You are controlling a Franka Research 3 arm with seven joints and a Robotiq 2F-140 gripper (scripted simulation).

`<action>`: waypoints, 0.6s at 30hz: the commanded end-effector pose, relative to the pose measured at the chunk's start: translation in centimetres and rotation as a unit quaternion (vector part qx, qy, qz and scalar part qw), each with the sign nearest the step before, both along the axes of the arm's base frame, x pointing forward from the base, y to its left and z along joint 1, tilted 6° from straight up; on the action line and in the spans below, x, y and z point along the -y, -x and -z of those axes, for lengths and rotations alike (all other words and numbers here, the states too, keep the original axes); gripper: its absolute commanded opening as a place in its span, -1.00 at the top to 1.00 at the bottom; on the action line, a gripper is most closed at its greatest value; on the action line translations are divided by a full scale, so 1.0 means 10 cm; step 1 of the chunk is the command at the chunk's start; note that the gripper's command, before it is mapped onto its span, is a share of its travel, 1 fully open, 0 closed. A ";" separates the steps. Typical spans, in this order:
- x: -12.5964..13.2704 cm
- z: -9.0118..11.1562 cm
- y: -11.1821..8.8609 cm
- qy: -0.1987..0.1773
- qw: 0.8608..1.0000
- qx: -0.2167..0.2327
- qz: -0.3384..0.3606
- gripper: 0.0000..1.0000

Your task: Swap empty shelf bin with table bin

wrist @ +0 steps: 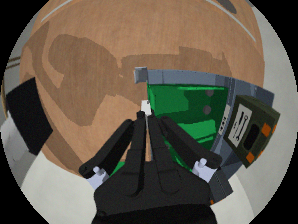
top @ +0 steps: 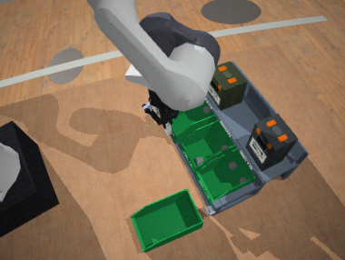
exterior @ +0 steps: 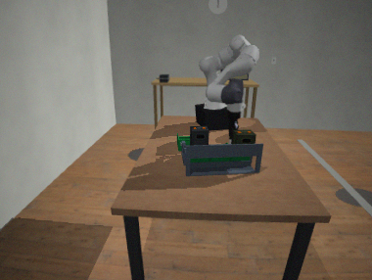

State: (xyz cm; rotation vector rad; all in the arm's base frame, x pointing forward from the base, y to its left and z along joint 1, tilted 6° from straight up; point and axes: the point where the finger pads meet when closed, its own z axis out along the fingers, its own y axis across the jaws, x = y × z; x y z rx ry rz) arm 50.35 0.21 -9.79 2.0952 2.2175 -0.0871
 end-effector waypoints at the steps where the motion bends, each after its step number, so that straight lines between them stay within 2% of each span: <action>1: -0.01 -0.01 -0.02 -0.003 1.000 -0.002 0.013 1.00; 18: -0.01 -0.01 -0.08 -0.003 1.000 -0.002 0.013 1.00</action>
